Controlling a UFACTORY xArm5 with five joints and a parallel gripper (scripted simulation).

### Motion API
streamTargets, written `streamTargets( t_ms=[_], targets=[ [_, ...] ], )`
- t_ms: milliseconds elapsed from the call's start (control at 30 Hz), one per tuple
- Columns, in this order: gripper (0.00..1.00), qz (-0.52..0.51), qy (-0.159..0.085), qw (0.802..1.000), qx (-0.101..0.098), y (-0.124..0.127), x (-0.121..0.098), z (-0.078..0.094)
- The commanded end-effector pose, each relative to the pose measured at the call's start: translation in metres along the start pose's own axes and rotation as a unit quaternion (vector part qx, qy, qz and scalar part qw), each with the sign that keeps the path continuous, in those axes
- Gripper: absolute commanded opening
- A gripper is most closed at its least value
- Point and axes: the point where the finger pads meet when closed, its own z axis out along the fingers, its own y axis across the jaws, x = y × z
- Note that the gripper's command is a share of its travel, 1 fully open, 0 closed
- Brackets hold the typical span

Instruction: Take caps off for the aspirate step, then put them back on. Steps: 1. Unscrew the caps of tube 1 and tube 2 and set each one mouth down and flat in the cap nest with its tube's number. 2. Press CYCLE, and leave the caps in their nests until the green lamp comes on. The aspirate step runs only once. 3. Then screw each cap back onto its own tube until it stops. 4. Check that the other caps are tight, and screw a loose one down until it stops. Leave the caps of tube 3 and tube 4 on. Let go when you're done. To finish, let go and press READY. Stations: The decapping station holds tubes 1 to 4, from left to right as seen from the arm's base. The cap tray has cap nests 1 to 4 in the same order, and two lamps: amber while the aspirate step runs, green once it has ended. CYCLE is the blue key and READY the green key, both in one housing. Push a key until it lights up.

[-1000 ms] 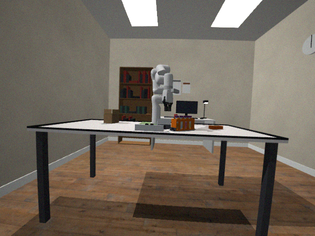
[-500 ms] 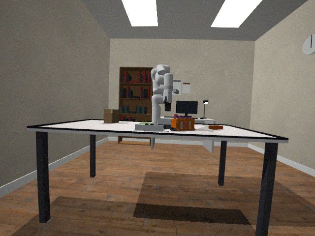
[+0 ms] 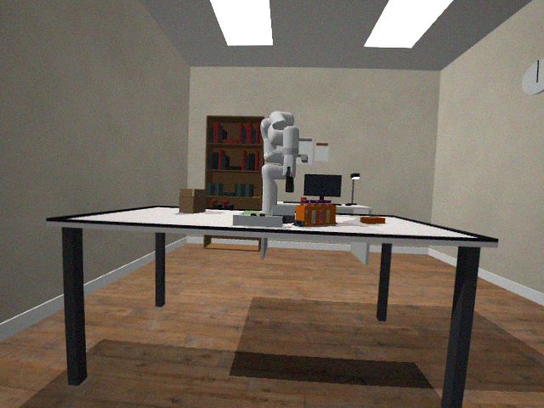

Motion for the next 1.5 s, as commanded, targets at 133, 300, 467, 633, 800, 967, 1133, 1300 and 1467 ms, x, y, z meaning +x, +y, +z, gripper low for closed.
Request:
streamTargets(
  t_ms=[133, 300, 467, 633, 800, 967, 1133, 1300, 1467],
  targets=[
    [0.46, -0.074, 0.002, 0.997, 0.002, 0.0011, 0.0005, -0.0014],
    [0.46, -0.116, 0.002, 0.993, 0.003, 0.0010, 0.0005, -0.0014],
    [0.46, -0.157, 0.001, 0.988, 0.004, 0.0010, 0.0005, -0.0014],
    [0.46, -0.182, 0.000, 0.983, 0.004, 0.0010, 0.0005, -0.0014],
    [0.46, -0.223, -0.001, 0.975, 0.005, 0.0010, 0.0005, -0.0014],
    [0.46, -0.263, -0.001, 0.965, 0.006, 0.0010, 0.0005, -0.0014],
    [0.46, -0.303, -0.002, 0.953, 0.007, 0.0010, 0.0005, -0.0014],
    [0.46, -0.327, -0.003, 0.945, 0.008, 0.0010, 0.0005, -0.0014],
    [0.46, -0.366, -0.003, 0.931, 0.009, 0.0010, 0.0005, -0.0014]
  ],
)
